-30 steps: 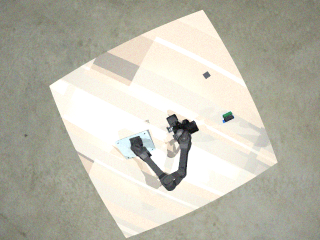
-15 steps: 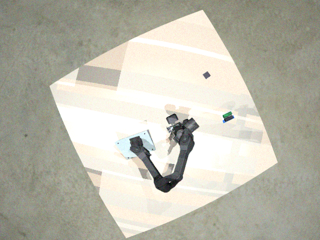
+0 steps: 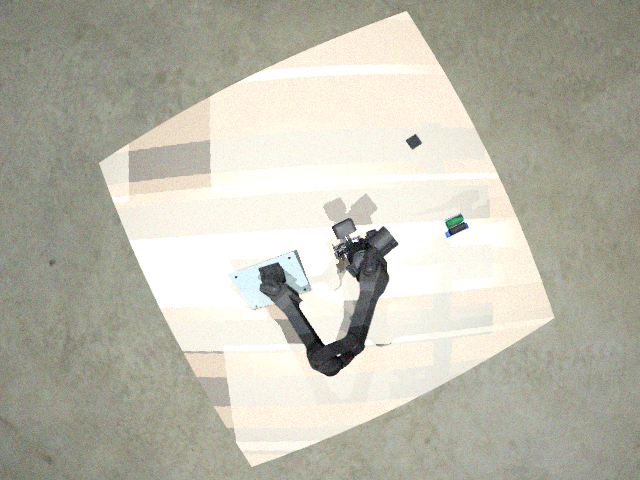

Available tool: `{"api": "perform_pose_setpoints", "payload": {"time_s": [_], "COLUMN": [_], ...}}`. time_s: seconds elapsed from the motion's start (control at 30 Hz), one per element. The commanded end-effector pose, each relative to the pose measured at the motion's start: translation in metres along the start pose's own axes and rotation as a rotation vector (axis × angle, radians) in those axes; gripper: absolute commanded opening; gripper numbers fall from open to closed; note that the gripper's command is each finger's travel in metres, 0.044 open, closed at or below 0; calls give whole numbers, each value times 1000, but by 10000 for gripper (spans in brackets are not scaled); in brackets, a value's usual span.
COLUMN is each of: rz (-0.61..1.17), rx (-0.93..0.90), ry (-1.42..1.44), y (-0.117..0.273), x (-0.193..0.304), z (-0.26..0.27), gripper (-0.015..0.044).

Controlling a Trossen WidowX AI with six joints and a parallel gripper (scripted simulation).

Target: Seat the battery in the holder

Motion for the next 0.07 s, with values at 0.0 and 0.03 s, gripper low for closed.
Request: {"api": "perform_pose_setpoints", "payload": {"time_s": [0.0, 0.03], "rz": [-3, -3], "rx": [-4, -4], "ry": [-8, -8], "y": [1, 1], "x": [-1, -1], "z": [0, 0], "gripper": [440, 440]}}
Point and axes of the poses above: the point midway between the two fingers, 35 mm back from their tips, its own y axis back along the fingers, its own z axis across the jaws, x = y × z, the point moved 3 cm from there along y, back along the fingers, and after that the axes turned 9 degrees about y, right-handed, at the moved point
